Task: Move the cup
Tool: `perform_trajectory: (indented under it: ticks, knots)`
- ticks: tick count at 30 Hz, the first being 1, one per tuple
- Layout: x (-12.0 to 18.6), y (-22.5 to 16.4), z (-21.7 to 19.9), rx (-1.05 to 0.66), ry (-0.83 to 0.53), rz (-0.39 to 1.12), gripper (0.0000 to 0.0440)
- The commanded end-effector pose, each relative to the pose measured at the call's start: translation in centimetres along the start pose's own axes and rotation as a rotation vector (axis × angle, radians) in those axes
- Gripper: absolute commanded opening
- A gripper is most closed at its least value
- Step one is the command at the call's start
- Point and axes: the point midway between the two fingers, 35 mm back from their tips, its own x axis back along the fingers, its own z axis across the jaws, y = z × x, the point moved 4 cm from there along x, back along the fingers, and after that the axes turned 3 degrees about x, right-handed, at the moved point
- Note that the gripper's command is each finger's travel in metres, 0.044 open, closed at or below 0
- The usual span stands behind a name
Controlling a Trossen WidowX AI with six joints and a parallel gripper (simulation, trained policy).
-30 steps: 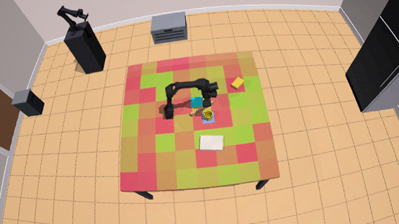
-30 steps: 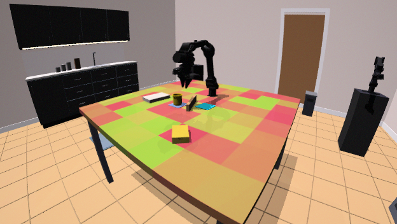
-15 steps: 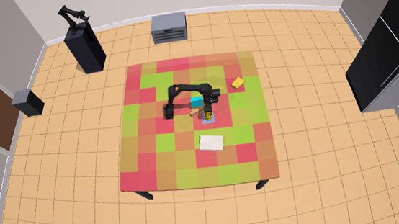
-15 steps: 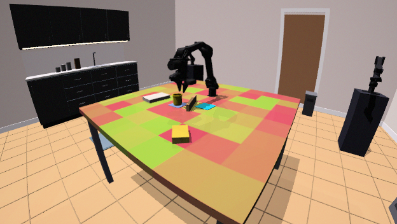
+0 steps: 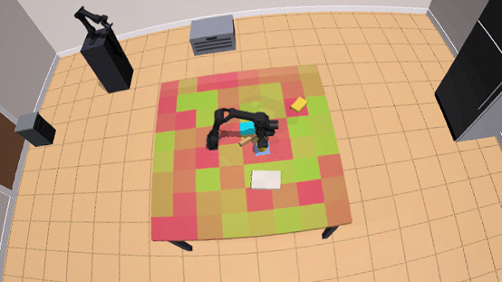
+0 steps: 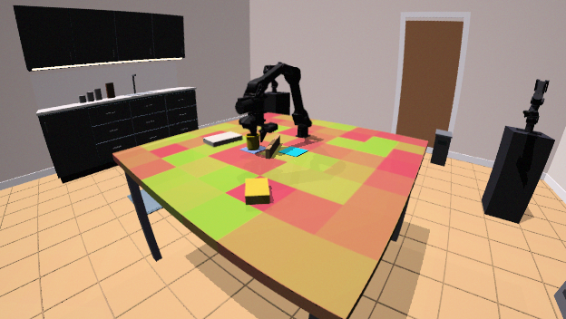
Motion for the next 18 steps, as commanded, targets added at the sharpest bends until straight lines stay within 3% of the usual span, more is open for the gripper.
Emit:
perform_trajectory:
  ticks: [1, 3, 11, 18]
  knots:
    - [-1.8, -0.2, 0.1, 0.046, 0.012, 0.021, 0.0187]
    - [-2.4, -0.2, 0.1, 0.073, 0.019, 0.025, 0.0182]
    - [-3.4, -0.6, 0.0, 0.193, 0.021, 0.041, 0.0]
    - [-2.4, -0.8, -0.1, 0.266, 0.03, 0.041, 0.0002]
